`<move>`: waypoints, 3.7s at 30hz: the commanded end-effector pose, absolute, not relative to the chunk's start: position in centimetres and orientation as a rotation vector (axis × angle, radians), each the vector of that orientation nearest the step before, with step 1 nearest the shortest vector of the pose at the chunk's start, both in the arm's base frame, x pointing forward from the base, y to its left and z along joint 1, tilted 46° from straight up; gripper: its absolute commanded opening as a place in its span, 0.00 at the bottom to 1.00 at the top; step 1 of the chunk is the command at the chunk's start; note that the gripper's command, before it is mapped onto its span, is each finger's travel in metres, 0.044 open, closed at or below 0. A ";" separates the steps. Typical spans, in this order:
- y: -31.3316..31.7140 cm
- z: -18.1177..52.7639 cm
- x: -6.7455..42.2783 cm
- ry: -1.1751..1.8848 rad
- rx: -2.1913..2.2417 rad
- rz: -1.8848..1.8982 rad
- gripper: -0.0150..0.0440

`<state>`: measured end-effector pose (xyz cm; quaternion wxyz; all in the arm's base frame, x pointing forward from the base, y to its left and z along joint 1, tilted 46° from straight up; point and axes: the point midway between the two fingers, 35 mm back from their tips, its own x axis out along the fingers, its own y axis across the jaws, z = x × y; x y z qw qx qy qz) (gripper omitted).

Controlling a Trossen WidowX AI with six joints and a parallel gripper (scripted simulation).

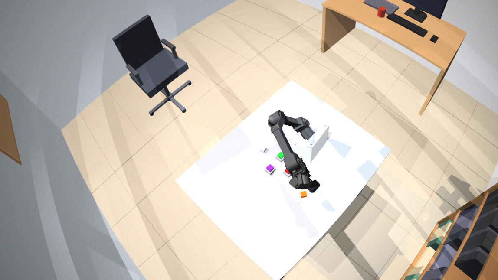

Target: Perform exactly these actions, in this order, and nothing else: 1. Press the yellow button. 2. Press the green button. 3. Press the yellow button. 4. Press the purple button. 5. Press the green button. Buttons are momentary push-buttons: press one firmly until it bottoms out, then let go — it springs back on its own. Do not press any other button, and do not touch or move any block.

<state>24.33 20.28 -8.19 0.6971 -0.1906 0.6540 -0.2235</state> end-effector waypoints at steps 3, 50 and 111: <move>20.7 -10.3 18.5 1.356 -0.661 -0.523 0.93; 14.1 -16.9 20.0 1.354 -0.662 -0.525 0.29; 0.9 9.1 18.0 1.358 -0.673 -0.529 0.29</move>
